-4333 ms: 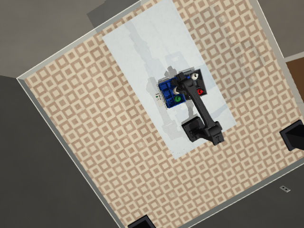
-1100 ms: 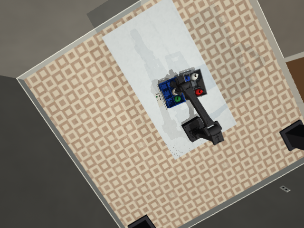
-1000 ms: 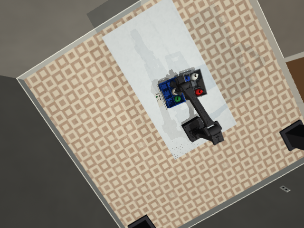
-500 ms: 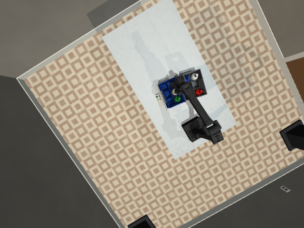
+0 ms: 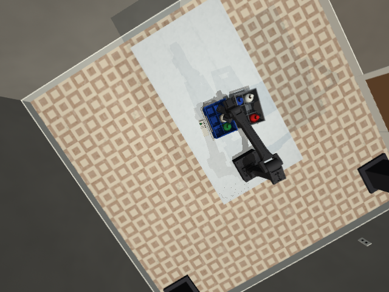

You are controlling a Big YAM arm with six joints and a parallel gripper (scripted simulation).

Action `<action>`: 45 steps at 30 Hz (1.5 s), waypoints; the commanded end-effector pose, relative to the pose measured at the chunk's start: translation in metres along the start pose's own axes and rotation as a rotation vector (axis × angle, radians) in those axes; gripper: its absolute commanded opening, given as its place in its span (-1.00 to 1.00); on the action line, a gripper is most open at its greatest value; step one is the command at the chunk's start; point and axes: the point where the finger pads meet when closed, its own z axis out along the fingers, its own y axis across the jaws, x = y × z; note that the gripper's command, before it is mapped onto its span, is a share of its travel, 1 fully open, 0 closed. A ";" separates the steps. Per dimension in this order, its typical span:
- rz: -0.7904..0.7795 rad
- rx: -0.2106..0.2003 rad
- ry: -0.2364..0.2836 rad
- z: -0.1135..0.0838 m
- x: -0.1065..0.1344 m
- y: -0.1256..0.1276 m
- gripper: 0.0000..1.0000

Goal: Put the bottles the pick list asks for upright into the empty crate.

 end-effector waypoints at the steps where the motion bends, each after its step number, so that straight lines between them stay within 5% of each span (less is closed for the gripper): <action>1: 0.001 0.067 -0.095 -0.045 -0.027 -0.012 -1.00; 45: 0.004 0.058 -0.083 -0.022 -0.033 -0.016 -1.00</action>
